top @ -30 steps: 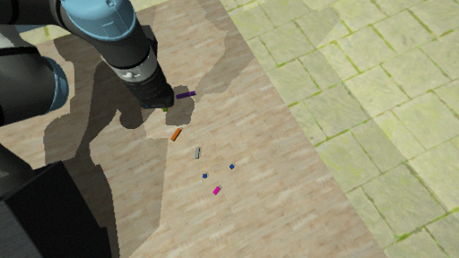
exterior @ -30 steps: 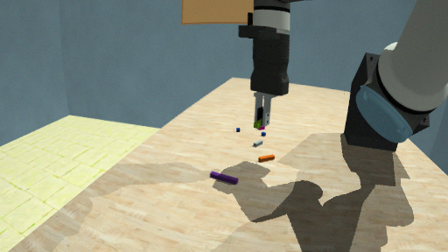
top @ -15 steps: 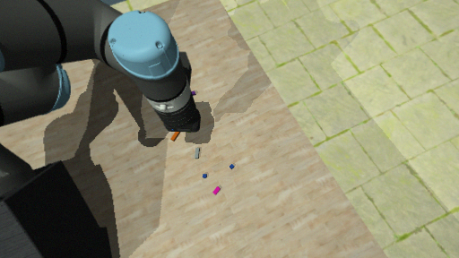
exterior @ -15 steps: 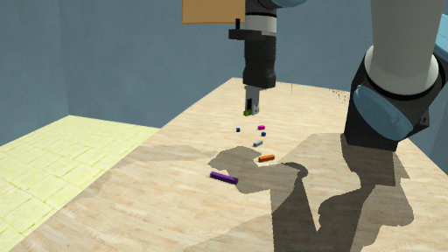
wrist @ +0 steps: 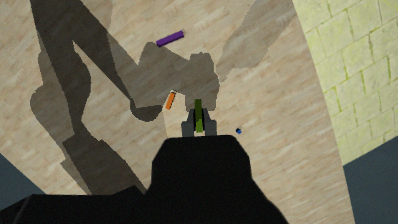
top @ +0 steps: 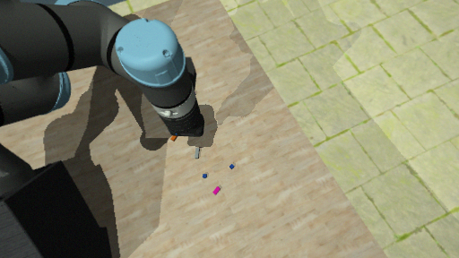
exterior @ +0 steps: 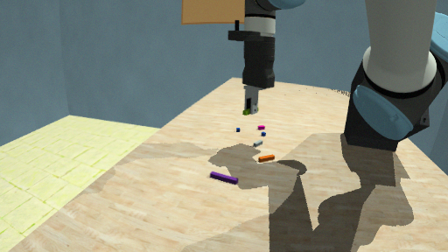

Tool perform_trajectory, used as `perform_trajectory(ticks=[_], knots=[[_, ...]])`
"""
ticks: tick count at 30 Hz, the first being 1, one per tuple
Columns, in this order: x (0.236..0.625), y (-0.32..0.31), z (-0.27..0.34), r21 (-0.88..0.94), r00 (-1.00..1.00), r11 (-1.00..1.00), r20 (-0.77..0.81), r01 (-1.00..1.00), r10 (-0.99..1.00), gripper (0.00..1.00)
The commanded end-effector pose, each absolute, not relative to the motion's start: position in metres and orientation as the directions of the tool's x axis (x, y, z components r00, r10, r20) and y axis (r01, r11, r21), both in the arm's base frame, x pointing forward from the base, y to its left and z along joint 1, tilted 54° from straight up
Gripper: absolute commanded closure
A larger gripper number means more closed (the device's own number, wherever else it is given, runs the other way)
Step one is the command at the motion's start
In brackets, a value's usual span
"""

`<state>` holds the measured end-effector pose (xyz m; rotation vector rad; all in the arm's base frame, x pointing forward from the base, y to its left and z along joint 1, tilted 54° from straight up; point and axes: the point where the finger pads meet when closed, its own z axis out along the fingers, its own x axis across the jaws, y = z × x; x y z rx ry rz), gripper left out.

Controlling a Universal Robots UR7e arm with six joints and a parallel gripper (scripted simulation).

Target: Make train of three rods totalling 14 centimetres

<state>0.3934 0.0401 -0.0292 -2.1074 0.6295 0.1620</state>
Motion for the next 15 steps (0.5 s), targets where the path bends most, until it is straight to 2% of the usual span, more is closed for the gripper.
perform_trajectory(ticks=[1,15], knots=[[0.394,0.04,-0.03,-0.736,0.862,-0.463,-0.341,-0.494,-0.376,0.76],[0.398,0.065,-0.048,-0.736,0.862,-0.463,-0.341,-0.494,-0.376,0.76]])
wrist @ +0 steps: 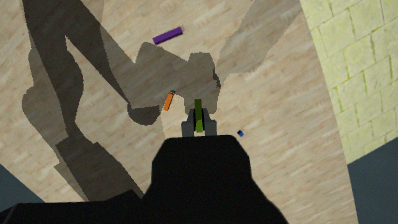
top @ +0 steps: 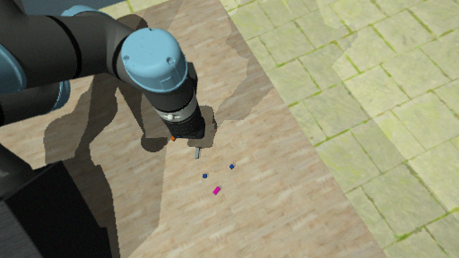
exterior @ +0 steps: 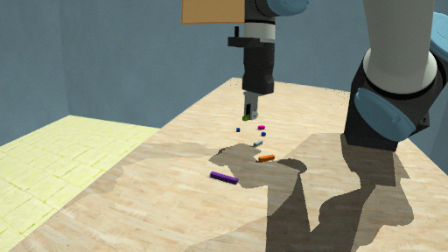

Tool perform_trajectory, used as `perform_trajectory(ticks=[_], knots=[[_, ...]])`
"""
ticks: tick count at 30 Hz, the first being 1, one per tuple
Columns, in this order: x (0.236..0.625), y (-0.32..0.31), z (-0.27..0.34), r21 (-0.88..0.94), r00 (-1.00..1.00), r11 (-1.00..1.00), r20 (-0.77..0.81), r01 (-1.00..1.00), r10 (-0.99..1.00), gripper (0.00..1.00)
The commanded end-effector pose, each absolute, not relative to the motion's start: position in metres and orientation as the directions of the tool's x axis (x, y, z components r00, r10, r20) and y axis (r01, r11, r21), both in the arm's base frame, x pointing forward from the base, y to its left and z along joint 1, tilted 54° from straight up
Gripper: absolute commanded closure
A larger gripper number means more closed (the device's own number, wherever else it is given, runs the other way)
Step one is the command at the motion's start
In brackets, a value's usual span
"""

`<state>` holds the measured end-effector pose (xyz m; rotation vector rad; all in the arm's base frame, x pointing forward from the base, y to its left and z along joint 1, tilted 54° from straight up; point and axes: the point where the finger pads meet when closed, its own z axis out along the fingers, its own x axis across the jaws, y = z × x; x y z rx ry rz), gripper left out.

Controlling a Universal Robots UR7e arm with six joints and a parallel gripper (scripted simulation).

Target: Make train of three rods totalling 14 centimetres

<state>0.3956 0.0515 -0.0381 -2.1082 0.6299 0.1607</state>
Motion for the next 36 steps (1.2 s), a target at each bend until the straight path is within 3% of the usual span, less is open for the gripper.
perform_trajectory(ticks=[1,17,36], knots=[[0.398,0.069,-0.051,-0.736,0.862,-0.463,-0.341,-0.494,-0.376,0.76],[0.404,0.108,-0.079,-0.736,0.862,-0.463,-0.341,-0.494,-0.376,0.76],[0.404,0.11,-0.081,-0.736,0.862,-0.463,-0.341,-0.494,-0.376,0.76]])
